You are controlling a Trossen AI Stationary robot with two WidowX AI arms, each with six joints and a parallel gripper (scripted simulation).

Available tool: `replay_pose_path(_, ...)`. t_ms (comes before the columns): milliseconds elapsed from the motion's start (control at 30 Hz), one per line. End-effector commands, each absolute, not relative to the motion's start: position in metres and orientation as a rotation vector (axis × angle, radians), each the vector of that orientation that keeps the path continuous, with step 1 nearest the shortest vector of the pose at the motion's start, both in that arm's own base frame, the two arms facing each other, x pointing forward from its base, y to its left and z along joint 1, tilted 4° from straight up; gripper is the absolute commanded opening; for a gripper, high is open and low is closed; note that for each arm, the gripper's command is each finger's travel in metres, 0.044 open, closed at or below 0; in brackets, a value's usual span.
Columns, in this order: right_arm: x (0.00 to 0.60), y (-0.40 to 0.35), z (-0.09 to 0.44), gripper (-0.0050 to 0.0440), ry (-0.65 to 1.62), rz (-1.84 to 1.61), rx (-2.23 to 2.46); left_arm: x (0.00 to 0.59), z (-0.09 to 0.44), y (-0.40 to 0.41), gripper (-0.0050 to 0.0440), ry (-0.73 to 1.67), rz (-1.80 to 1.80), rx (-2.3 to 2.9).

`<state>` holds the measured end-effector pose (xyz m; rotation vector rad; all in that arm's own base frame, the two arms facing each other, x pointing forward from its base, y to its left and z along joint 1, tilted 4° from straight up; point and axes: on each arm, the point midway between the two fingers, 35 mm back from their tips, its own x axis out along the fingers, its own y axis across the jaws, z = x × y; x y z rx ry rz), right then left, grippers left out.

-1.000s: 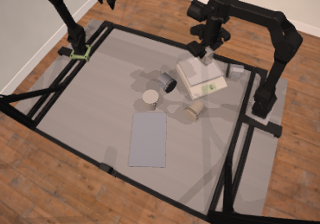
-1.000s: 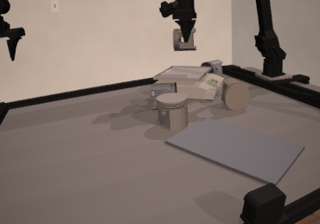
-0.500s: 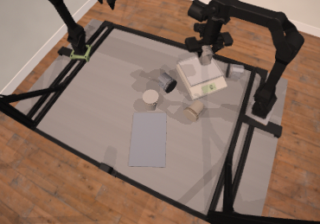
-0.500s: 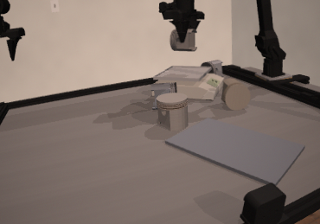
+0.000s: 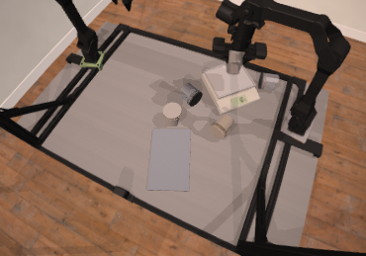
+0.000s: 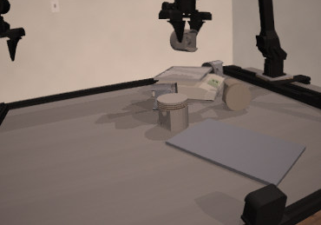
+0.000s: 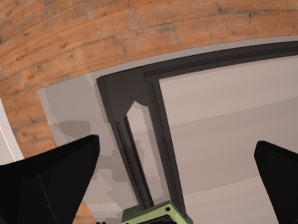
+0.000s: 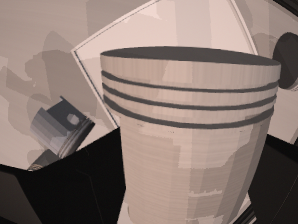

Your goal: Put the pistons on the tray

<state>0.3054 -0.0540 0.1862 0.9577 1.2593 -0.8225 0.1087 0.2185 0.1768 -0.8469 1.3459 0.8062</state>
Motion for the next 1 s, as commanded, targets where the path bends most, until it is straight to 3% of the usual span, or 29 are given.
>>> replay_pose_path(0, 0.304, -0.053, 0.190, 0.0158, 1.204, -0.878, 1.040, 0.109, 0.177, 0.218, 0.0440, 1.346, 0.803, -0.848)
replay_pose_path(700, 0.304, -0.053, 0.190, 0.0158, 0.952, -1.201, 1.431, 0.109, 0.177, 0.218, 0.0440, 1.346, 0.803, -0.848)
replay_pose_path(967, 0.306, -0.054, 0.179, 0.0158, 0.952, -1.201, 1.431, 0.109, 0.177, 0.218, 0.0440, 1.346, 0.803, -0.848)
